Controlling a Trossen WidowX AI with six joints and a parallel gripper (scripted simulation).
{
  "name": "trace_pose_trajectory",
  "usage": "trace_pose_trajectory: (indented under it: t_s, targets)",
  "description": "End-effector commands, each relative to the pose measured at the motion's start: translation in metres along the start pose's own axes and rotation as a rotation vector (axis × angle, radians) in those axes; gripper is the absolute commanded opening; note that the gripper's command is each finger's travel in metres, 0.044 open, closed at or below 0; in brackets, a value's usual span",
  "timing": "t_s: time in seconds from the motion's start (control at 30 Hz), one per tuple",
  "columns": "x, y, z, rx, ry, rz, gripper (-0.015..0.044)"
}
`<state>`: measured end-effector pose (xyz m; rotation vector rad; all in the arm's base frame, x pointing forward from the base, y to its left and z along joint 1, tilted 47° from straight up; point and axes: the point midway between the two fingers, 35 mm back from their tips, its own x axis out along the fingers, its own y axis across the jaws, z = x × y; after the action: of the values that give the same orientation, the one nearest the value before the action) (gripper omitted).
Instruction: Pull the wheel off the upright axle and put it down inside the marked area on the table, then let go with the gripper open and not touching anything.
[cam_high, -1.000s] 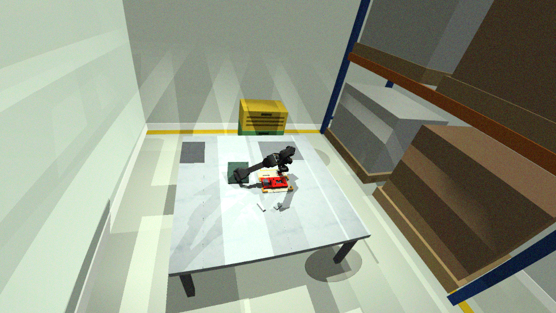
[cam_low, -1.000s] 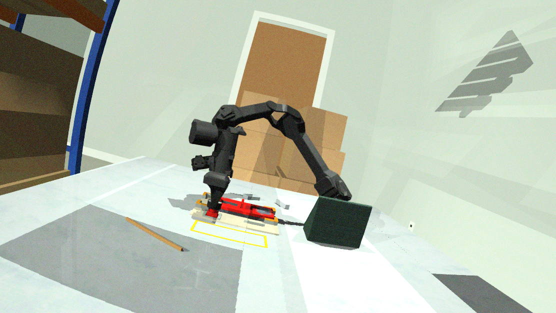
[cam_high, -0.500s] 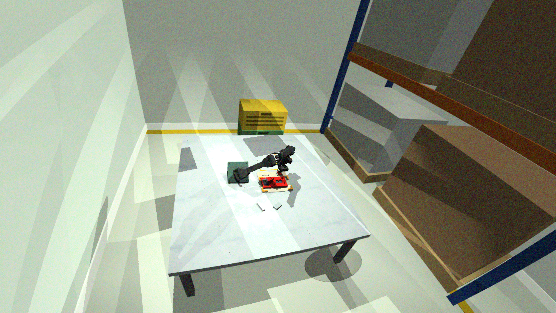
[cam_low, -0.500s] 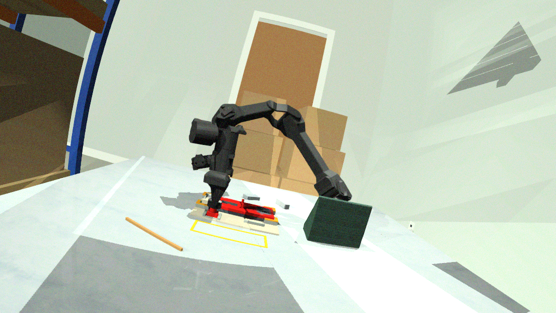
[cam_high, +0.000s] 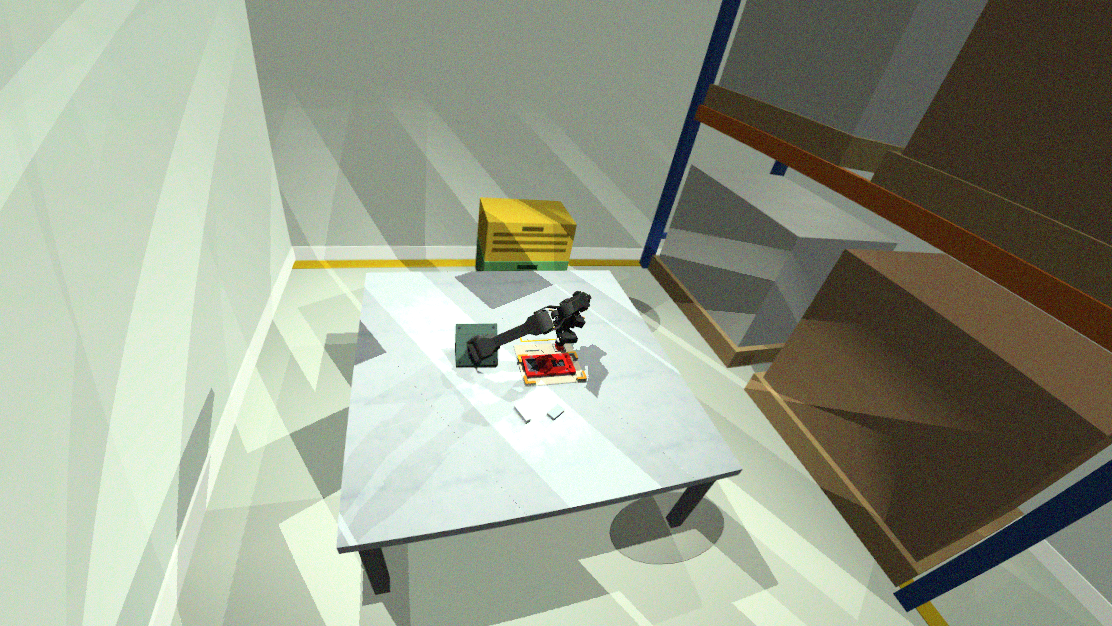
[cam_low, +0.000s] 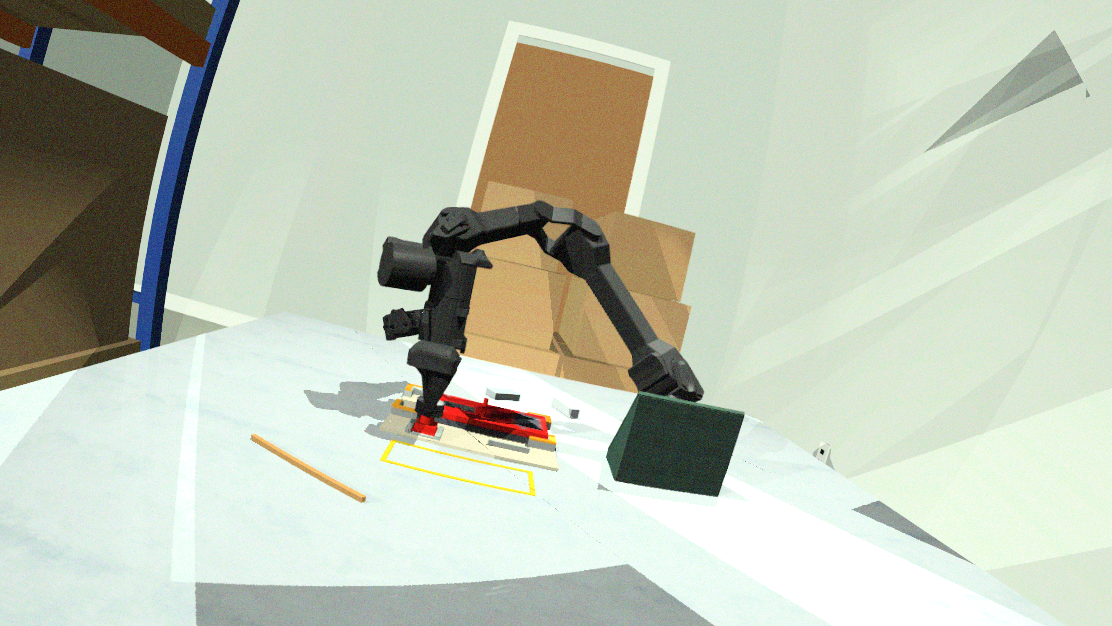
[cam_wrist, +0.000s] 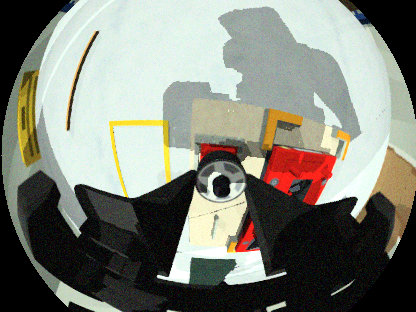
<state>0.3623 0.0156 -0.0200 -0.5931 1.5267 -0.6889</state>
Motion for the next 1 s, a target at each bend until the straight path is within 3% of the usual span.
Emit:
trace_pose_trajectory:
  t_s: [0.0, 0.97]
  targets:
    - [-0.0078, 0.0025, 0.0003, -0.002, -0.011, 0.006, 0.0000]
    - [-0.0174, 0.0025, 0.0002, -0.004, -0.014, 0.005, 0.0000]
